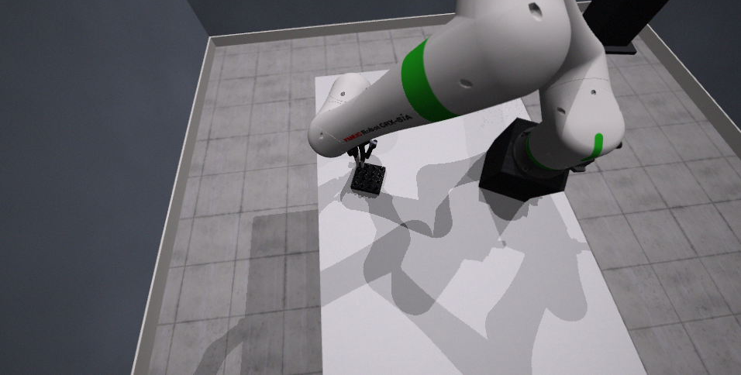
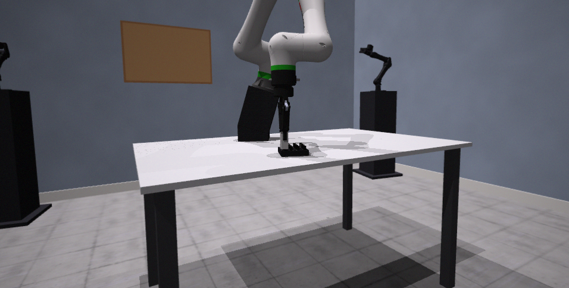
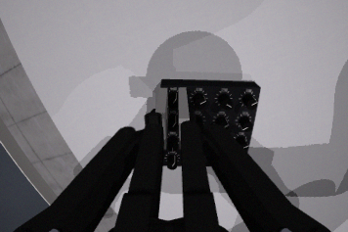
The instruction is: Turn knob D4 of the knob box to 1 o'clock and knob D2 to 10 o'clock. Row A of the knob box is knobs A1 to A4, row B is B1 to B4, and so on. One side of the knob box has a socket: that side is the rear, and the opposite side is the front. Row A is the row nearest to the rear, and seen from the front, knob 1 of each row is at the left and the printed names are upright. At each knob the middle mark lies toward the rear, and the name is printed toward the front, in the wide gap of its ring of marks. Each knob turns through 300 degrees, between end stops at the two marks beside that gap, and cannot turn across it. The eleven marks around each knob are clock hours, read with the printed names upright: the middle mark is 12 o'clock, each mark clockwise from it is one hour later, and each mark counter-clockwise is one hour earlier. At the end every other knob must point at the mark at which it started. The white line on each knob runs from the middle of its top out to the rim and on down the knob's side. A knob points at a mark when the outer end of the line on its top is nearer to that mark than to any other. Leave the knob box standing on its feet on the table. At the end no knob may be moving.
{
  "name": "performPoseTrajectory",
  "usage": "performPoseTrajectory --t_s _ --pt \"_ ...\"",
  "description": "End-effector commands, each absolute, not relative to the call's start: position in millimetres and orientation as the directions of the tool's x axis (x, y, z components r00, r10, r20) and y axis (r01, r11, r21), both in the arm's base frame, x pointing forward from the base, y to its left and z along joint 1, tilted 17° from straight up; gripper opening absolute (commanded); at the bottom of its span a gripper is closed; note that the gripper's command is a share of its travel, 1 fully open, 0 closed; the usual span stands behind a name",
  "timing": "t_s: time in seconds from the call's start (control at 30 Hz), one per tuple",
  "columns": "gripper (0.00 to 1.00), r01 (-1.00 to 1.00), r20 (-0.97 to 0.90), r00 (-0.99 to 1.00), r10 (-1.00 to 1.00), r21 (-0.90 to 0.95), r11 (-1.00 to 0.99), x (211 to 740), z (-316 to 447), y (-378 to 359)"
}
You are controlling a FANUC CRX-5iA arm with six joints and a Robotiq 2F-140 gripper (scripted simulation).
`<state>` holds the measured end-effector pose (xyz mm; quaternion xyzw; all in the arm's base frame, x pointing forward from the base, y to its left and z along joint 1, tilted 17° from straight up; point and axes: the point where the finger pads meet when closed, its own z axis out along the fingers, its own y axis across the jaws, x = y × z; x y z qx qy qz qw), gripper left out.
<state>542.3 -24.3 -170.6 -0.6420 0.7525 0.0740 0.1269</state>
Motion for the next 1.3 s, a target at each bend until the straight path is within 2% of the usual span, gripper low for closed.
performPoseTrajectory --t_s 0.0,0.67,1.27 --pt "0.05 -0.985 -0.286 -0.144 -0.947 -0.052 0.165 542.5 -170.5 -24.4" --pt "0.05 -0.979 -0.288 -0.179 -0.941 -0.042 0.199 542.4 -170.5 -24.4" --pt "0.05 -0.928 -0.29 -0.36 -0.887 0.013 0.372 542.4 -170.5 -24.4"
